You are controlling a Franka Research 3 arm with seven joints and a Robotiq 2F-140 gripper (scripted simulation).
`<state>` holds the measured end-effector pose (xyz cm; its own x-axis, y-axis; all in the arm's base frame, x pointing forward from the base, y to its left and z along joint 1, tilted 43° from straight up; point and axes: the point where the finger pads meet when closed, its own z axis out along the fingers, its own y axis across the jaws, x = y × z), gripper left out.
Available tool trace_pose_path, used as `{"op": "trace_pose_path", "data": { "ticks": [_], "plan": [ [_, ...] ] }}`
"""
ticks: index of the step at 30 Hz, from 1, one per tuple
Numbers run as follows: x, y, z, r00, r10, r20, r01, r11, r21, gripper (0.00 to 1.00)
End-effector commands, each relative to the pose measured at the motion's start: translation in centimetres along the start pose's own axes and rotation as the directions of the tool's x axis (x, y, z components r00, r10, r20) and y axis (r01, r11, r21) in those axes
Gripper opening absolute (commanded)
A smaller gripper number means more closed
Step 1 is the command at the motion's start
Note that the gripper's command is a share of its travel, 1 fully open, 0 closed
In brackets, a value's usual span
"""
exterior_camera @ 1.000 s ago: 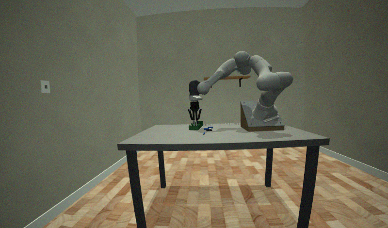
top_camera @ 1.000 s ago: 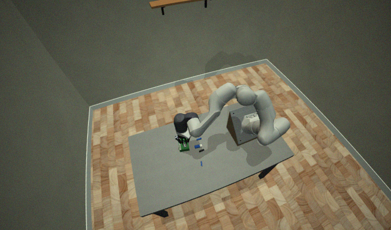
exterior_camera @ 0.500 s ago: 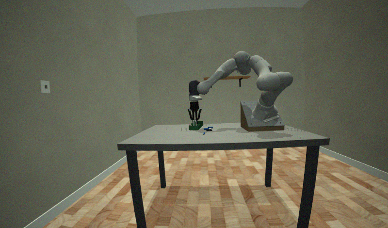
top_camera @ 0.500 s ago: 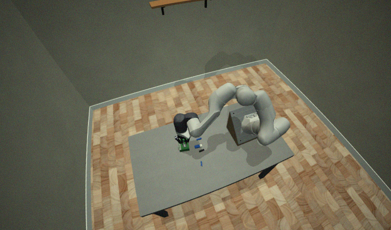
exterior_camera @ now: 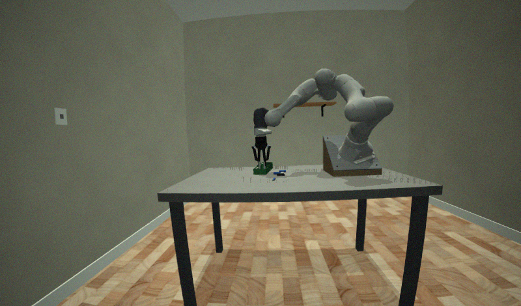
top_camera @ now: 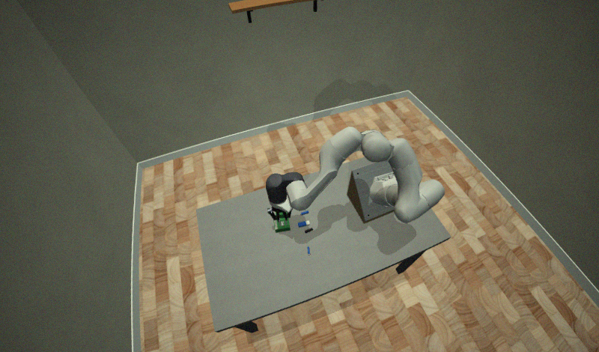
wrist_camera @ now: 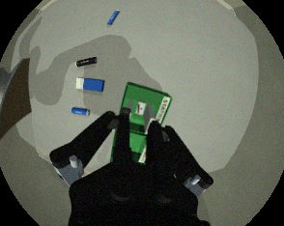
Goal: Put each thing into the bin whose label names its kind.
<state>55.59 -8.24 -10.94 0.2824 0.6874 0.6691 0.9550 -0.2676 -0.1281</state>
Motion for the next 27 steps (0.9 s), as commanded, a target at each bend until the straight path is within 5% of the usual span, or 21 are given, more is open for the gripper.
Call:
{"op": "trace_pose_path", "data": {
  "ticks": [1, 27],
  "plan": [
    [0.1, 0.1, 0.0, 1.0, 0.004, -0.002, -0.004, 1.0, -0.002, 0.18],
    [0.1, 0.1, -3.4, 1.0, 0.004, -0.002, -0.004, 1.0, -0.002, 0.18]
  ]
}}
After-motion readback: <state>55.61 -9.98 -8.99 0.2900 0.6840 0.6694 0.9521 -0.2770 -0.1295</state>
